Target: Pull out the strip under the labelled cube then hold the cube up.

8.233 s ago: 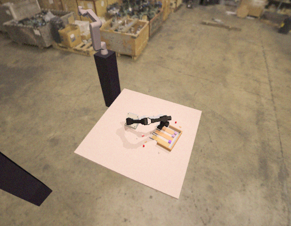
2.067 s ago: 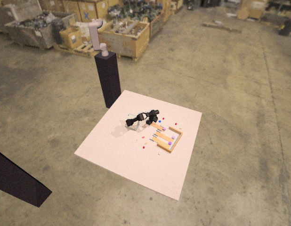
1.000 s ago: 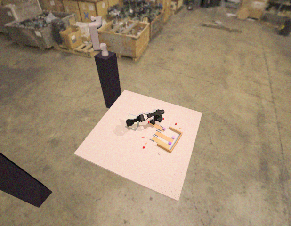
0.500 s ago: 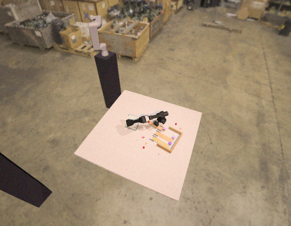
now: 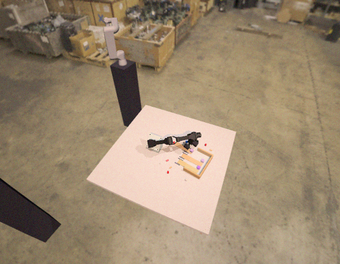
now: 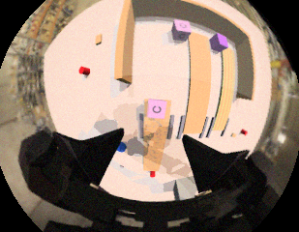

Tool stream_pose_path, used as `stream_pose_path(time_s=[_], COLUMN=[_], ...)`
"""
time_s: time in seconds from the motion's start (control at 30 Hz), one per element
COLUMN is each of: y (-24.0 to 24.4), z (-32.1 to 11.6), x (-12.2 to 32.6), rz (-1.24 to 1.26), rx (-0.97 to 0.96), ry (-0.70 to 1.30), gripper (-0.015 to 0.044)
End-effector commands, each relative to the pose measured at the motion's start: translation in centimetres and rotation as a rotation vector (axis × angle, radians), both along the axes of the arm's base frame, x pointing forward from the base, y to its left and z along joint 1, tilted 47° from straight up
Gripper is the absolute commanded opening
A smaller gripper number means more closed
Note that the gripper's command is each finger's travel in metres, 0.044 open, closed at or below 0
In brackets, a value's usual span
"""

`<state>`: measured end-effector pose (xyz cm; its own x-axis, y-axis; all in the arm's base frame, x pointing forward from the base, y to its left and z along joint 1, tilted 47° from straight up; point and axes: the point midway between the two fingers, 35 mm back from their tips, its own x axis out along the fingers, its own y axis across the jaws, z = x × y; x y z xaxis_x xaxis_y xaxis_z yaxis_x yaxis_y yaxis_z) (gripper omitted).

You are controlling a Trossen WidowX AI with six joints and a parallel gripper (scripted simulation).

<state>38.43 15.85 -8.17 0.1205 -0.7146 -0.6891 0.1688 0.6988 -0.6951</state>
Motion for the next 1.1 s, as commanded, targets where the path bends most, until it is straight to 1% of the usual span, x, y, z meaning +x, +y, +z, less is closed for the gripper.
stream_pose_path(time_s=[0.0,0.17,0.4,0.43,1.07], y=[0.0,0.0,-0.6,-0.7,-3.0], z=[0.5,1.0,0.4,0.2,-1.9], x=[1.5,2.8,3.0,3.1,3.5], rz=[0.003,0.003,0.004,0.004,0.004], rx=[-0.004,-0.004,-0.004,-0.004,-0.005], ry=[-0.002,-0.002,-0.002,-0.002,-0.003], gripper=[0.0440,0.0440,0.0256,0.0250,0.0250])
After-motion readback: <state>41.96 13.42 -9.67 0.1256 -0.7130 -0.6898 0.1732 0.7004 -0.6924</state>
